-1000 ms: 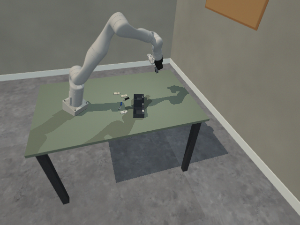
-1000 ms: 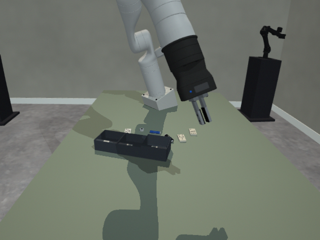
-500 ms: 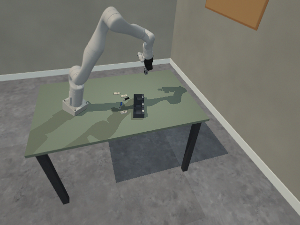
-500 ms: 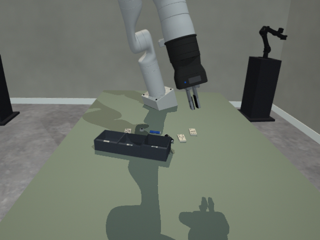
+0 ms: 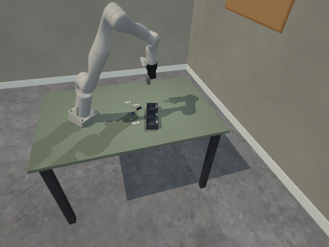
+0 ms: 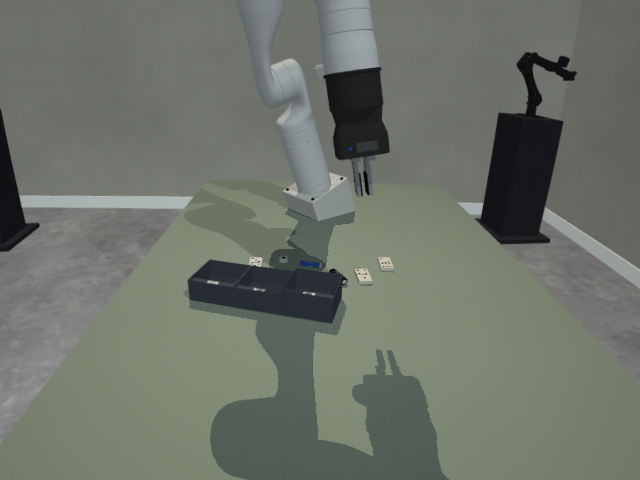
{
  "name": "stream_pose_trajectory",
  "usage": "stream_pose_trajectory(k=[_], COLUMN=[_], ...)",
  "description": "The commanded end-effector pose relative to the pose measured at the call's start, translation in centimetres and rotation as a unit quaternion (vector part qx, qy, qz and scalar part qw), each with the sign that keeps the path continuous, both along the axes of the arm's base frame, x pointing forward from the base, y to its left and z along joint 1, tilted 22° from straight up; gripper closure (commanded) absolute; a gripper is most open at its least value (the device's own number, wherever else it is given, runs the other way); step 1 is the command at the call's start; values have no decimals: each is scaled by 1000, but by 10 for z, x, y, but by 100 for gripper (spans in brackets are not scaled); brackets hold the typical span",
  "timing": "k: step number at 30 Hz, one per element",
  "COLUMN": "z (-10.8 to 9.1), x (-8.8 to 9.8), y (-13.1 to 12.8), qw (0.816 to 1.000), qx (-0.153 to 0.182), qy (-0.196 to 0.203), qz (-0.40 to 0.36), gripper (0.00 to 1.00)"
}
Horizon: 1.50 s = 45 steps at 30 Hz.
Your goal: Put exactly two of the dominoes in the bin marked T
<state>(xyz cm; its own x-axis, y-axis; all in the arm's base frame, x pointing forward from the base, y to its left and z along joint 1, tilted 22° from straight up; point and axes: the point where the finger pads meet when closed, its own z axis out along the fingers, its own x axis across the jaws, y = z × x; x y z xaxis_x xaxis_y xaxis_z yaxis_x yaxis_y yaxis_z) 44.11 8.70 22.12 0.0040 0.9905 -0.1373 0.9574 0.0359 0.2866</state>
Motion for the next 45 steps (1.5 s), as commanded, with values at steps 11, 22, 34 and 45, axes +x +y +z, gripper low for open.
stream_pose_trajectory(k=[11,22,34,45], z=[-2,-4,-4,-25], x=[-77,-122,-122,-85], y=[-27,-54,-54,-135], qw=[998,995,995,974], qx=[-49,-76,-76,-137], qy=[20,26,26,70], qz=[-33,-53,-53,168], gripper=[69,69,69,69])
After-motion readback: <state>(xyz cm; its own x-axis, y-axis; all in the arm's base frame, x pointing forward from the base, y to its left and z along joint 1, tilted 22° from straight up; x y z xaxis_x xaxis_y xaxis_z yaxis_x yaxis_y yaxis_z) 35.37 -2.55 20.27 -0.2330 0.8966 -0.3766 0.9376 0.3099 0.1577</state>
